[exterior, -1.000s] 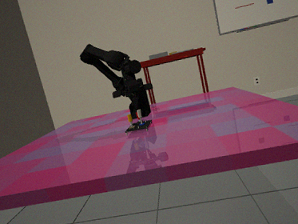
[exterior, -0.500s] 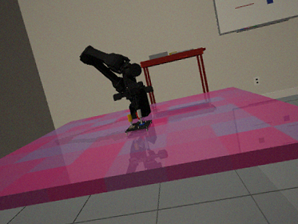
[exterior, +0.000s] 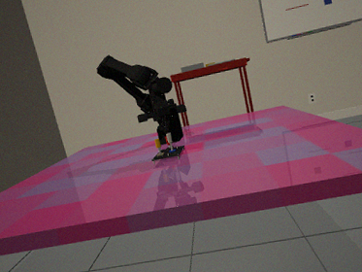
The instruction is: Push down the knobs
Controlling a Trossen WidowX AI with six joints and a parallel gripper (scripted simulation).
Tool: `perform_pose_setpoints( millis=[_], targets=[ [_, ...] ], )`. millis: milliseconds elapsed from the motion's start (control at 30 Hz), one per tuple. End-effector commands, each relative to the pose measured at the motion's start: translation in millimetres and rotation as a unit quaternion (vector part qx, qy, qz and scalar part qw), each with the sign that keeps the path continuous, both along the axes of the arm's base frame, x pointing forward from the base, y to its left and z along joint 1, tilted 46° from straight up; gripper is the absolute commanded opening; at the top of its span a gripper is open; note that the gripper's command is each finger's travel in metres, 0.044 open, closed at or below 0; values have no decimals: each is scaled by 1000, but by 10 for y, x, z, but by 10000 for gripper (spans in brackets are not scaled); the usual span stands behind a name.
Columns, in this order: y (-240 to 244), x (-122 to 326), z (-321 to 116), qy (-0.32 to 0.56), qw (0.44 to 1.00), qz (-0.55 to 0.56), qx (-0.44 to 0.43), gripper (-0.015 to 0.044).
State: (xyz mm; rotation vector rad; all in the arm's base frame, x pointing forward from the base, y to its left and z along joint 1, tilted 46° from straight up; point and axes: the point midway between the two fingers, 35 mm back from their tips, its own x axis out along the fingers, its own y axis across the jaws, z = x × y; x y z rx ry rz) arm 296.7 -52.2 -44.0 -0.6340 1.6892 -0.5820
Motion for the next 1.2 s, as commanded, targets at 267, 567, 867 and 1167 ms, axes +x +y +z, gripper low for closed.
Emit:
perform_pose_setpoints(
  millis=[267,567,867,1167],
  targets=[
    [-31,-17,-39,5,1000,2,-1,0],
    [-48,-21,-55,5,1000,2,-1,0],
    [-32,-17,-40,5,1000,2,-1,0],
    [-32,-17,-40,5,1000,2,-1,0]
  ],
)
